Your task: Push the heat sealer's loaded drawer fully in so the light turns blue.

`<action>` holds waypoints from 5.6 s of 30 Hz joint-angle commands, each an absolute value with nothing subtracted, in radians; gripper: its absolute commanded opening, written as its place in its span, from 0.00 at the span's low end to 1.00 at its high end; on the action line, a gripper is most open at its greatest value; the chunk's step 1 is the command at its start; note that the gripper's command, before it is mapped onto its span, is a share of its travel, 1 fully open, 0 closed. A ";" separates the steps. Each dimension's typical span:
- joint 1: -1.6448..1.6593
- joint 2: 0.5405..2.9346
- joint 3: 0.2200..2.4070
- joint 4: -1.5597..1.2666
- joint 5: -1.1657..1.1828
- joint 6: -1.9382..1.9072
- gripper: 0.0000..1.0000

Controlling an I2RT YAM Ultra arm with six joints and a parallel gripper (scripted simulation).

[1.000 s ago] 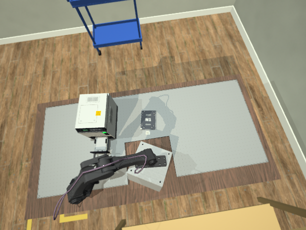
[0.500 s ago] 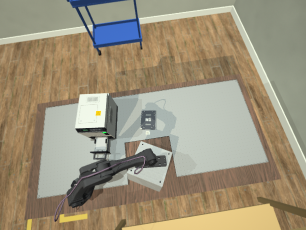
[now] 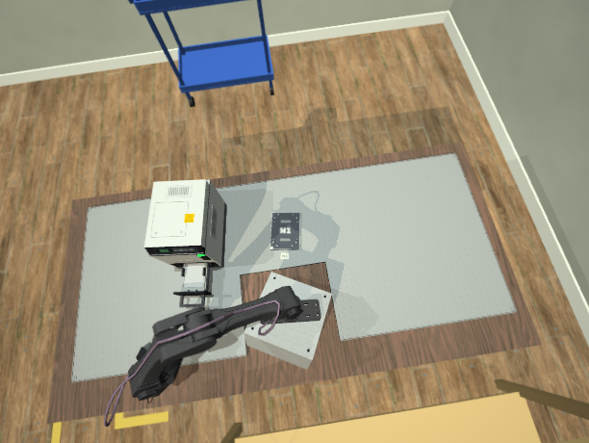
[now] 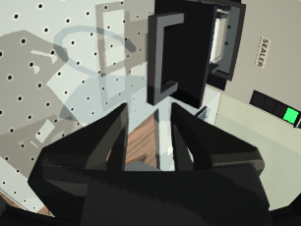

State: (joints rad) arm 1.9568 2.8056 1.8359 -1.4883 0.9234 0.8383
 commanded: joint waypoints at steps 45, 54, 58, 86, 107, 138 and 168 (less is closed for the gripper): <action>1.946 2.765 1.814 -1.461 0.953 0.828 0.30; 1.932 2.761 1.798 -1.440 0.961 0.818 0.30; 1.938 2.758 1.795 -1.428 0.965 0.812 0.30; 1.896 2.747 1.735 -1.355 0.989 0.773 0.30; 1.869 2.738 1.705 -1.295 1.009 0.739 0.30; 1.831 2.729 1.643 -1.208 1.036 0.685 0.30; 1.808 2.714 1.631 -1.115 1.061 0.626 0.30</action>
State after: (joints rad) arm 1.7893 2.7701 1.6066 -1.1412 1.0370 0.6346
